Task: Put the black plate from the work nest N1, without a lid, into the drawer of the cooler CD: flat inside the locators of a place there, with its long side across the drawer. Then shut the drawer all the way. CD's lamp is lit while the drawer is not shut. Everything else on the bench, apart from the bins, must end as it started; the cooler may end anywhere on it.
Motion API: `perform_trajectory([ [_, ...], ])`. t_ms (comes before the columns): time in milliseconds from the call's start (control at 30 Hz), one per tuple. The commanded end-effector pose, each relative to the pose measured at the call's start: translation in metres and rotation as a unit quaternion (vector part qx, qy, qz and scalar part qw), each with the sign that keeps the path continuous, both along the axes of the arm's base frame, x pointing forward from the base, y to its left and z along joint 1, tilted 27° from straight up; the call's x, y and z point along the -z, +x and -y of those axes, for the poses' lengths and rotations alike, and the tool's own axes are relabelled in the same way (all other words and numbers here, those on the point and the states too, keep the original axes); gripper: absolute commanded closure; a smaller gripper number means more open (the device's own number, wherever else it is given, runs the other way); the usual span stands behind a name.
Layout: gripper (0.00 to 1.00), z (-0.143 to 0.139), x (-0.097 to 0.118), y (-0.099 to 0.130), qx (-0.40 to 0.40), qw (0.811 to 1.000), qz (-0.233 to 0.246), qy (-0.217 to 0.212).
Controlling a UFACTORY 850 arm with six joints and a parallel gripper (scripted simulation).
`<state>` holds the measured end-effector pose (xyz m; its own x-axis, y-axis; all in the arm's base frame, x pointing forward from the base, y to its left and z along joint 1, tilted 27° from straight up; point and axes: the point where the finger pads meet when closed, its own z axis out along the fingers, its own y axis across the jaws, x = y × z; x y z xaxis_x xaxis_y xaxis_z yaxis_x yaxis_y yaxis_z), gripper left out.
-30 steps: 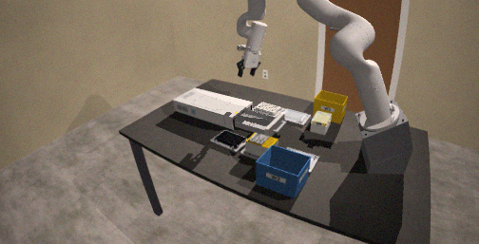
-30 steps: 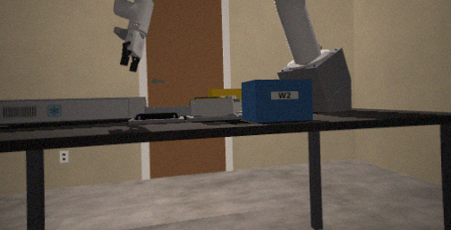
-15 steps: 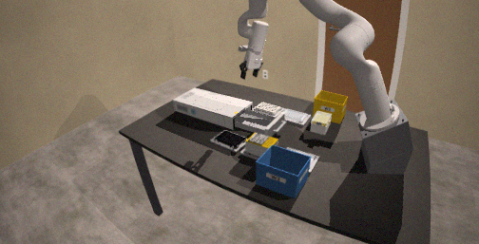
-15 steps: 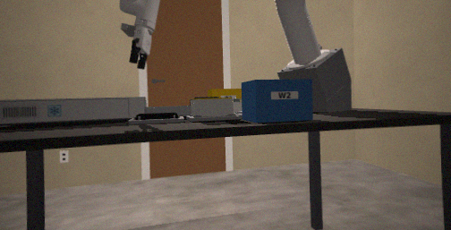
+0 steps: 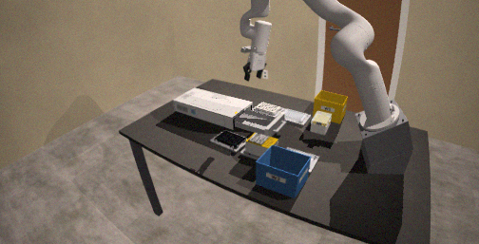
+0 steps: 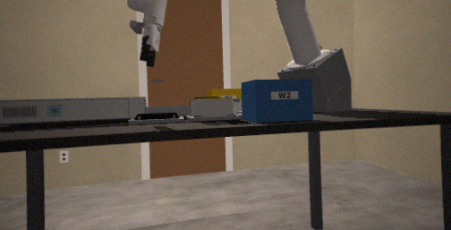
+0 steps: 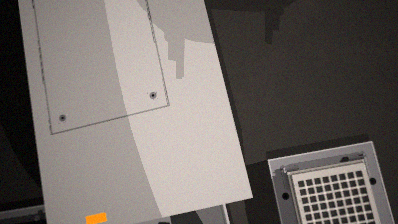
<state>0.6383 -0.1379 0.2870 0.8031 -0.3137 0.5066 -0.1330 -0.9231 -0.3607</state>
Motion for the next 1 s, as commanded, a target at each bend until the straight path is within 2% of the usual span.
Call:
perform_trajectory([
  [0, 0.0, -0.011, 0.002, -0.017, -0.008, 1.0, -0.004, -0.01],
  [967, 0.0, -0.06, 0.026, -0.112, -0.043, 0.998, -0.03, -0.047],
])
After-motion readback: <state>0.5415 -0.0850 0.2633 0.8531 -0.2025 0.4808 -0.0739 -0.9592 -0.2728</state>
